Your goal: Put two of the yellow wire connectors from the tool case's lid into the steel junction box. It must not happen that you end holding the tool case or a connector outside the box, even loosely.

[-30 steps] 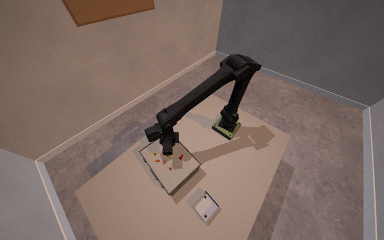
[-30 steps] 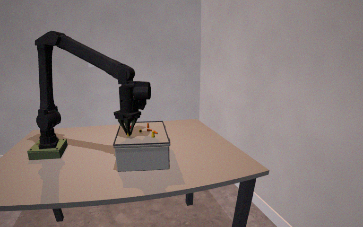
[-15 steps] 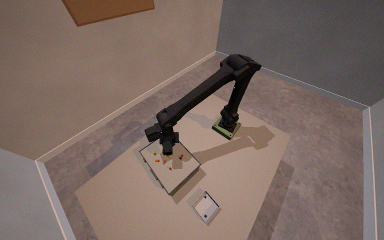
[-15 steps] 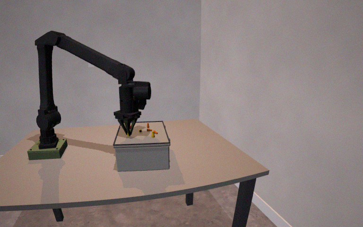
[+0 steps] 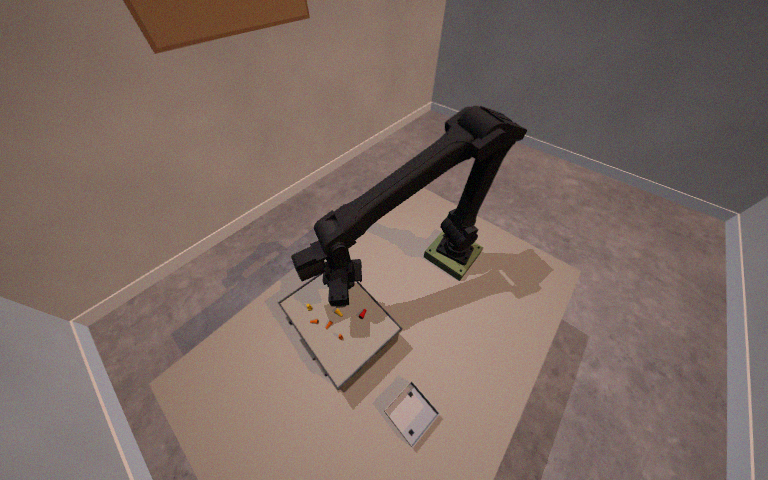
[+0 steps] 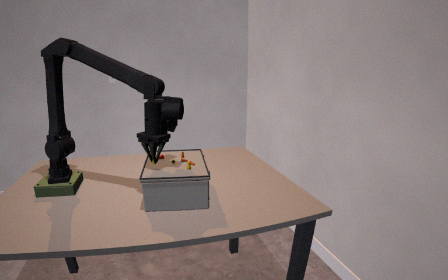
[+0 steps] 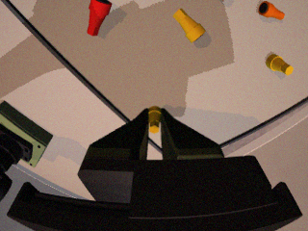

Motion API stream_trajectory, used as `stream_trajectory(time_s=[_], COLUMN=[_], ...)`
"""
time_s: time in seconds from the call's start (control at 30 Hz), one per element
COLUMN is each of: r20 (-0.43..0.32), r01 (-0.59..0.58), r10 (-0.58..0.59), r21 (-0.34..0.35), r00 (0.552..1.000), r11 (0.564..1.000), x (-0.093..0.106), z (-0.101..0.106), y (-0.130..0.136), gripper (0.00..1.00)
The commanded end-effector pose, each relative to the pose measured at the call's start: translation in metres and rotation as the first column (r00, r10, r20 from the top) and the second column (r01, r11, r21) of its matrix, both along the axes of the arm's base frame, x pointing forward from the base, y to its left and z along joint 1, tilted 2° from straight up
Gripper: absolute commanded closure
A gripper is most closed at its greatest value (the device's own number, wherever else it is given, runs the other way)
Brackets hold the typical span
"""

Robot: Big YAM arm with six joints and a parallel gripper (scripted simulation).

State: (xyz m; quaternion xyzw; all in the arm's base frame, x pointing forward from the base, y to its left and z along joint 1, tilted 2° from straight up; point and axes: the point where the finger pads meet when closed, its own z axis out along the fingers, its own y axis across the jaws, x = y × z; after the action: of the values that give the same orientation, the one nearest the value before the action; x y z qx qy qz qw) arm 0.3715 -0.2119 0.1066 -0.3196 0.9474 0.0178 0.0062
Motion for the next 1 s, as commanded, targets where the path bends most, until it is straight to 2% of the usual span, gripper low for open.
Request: stream_trajectory(time_s=[0.0, 0.27, 0.97], r20=[0.074, 0.080, 0.057], r01=[0.013, 0.019, 0.020], r10=[-0.010, -0.015, -0.019], r21=[-0.041, -0.044, -0.031], r00=[0.997, 0.997, 0.998], r11=[0.999, 0.999, 0.999], x=[0.025, 0.023, 0.024], z=[0.041, 0.073, 0.068], y=[-0.013, -0.016, -0.019], gripper=[0.91, 0.91, 0.91])
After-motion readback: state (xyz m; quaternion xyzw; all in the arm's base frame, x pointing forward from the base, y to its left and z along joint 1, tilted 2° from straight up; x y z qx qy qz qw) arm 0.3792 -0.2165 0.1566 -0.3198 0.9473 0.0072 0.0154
